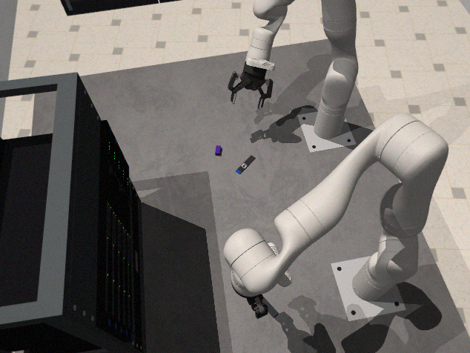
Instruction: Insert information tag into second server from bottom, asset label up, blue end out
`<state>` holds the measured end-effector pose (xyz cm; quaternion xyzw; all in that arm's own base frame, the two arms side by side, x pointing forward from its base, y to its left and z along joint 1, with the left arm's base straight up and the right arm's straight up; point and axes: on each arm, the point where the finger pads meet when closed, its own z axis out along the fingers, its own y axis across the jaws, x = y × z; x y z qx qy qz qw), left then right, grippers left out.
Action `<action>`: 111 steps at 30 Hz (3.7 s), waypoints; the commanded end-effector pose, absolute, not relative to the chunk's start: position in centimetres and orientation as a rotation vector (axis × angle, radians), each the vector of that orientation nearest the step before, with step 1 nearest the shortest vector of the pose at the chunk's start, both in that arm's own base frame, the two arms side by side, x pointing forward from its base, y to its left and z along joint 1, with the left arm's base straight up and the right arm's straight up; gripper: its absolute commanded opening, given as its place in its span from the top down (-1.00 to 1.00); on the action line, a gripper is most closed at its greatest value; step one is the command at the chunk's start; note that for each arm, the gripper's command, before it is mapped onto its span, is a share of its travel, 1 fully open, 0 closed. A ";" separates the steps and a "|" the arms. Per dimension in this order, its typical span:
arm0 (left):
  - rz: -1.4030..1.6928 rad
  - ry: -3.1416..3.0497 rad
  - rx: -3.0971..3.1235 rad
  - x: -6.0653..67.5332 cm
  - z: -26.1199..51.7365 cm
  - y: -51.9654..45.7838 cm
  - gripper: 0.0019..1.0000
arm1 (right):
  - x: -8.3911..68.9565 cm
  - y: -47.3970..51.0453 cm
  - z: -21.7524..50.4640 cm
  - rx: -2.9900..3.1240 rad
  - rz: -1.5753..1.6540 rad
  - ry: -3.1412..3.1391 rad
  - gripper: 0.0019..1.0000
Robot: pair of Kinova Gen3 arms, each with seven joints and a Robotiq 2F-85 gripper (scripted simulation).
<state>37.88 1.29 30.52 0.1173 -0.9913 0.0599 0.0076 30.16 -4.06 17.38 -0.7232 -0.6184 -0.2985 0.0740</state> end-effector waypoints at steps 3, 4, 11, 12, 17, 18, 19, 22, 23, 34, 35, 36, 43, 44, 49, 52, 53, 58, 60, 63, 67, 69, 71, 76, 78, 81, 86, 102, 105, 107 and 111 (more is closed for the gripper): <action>0.165 -3.118 0.307 37.8 30.7 4.8 -1.00 | 30.2 -4.1 17.4 -2.171 -0.897 -1.857 -1.00; 0.160 -3.122 0.296 37.7 30.8 5.4 -1.00 | 30.2 -4.1 17.4 -2.171 -0.897 -1.857 -1.00; 0.120 -3.138 0.224 37.0 31.1 9.8 -1.00 | 30.2 -4.1 17.4 -2.171 -0.897 -1.857 -1.00; 0.115 -3.140 0.214 36.9 31.1 10.3 -1.00 | 30.2 -4.1 17.4 -2.171 -0.897 -1.857 -1.00; 0.099 -3.144 0.186 36.4 31.2 12.0 -1.00 | 30.2 -4.1 17.4 -2.171 -0.897 -1.857 -1.00; 0.094 -3.145 0.177 36.3 31.2 12.5 -1.00 | 30.2 -4.1 17.4 -2.171 -0.897 -1.857 -1.00; 0.089 -3.146 0.168 36.1 31.3 13.0 -1.00 | 30.2 -4.1 17.4 -2.171 -0.897 -1.857 -1.00; 0.074 -3.148 0.143 35.6 31.4 14.5 -1.00 | 30.2 -4.1 17.4 -2.171 -0.897 -1.857 -1.00; 0.070 -3.148 0.135 35.4 31.4 15.0 -1.00 | 30.2 -4.1 17.4 -2.171 -0.897 -1.857 -1.00; 0.035 -3.148 0.072 33.9 31.7 18.5 -1.00 | 30.2 -4.1 17.4 -2.171 -0.897 -1.857 -1.00; 0.032 -3.148 0.066 33.7 31.7 18.9 -1.00 | 30.2 -4.1 17.4 -2.171 -0.897 -1.857 -1.00; 0.029 -3.147 0.060 33.6 31.7 19.2 -1.00 | 30.2 -4.1 17.4 -2.171 -0.897 -1.857 -1.00; 0.012 -3.145 0.028 32.6 31.9 20.9 -1.00 | 30.2 -4.1 17.4 -2.171 -0.897 -1.857 -1.00; 0.010 -3.144 0.025 32.5 31.9 21.1 -1.00 | 30.2 -4.1 17.4 -2.171 -0.897 -1.857 -1.00; 0.005 -3.143 0.016 32.2 31.9 21.6 -1.00 | 30.2 -4.1 17.4 -2.171 -0.897 -1.857 -1.00; 0.002 -3.142 0.010 32.0 32.0 21.9 -1.00 | 30.2 -4.1 17.4 -2.171 -0.897 -1.857 -1.00; 0.001 -3.142 0.009 32.0 32.0 22.0 -1.00 | 30.2 -4.1 17.4 -2.171 -0.897 -1.857 -1.00; 0.000 -3.142 0.006 31.9 32.0 22.1 -1.00 | 30.2 -4.1 17.4 -2.171 -0.897 -1.857 -1.00; 0.000 -3.142 0.006 31.9 32.0 22.1 -1.00 | 30.2 -4.0 17.5 -2.165 -0.897 -1.864 -1.00; 0.000 -3.142 0.006 31.9 32.0 22.1 -1.00 | 30.3 -3.8 17.7 -2.134 -0.895 -1.901 -1.00; 0.000 -3.142 0.006 31.9 32.0 22.1 -1.00 | 30.4 -3.6 18.0 -2.099 -0.893 -1.941 -1.00; 0.000 -3.142 0.006 31.9 32.0 22.1 -1.00 | 30.5 -3.3 18.4 -2.054 -0.890 -1.992 -1.00; 0.000 -3.142 0.006 31.9 32.0 22.1 -1.00 | 30.5 -2.9 18.9 -1.999 -0.884 -2.051 -1.00; 0.000 -3.142 0.006 31.9 32.0 22.1 -1.00 | 30.6 -2.0 20.3 -1.821 -0.856 -2.227 -1.00; 0.000 -3.142 0.006 31.9 32.0 22.1 -1.00 | 30.6 -1.6 20.9 -1.736 -0.837 -2.303 -1.00; 0.000 -3.142 0.006 31.9 32.0 22.1 -1.00 | 30.5 -1.2 21.9 -1.597 -0.801 -2.419 -1.00; 0.000 -3.142 0.006 31.9 32.0 22.1 -1.00 | 30.3 -0.8 23.0 -1.446 -0.754 -2.533 -1.00; 0.000 -3.142 0.006 31.9 32.0 22.1 -1.00 | 29.5 -1.4 28.8 -0.735 -0.412 -2.943 -1.00; 0.000 -3.142 0.006 31.9 32.0 22.1 -1.00 | 29.5 -1.9 30.2 -0.607 -0.327 -2.997 -1.00; 0.000 -3.142 0.006 31.9 32.0 22.1 -1.00 | 29.5 -2.3 31.1 -0.531 -0.272 -3.028 -1.00; 0.000 -3.142 0.006 31.9 32.0 22.1 -1.00 | 29.5 -2.9 32.9 -0.400 -0.170 -3.075 -1.00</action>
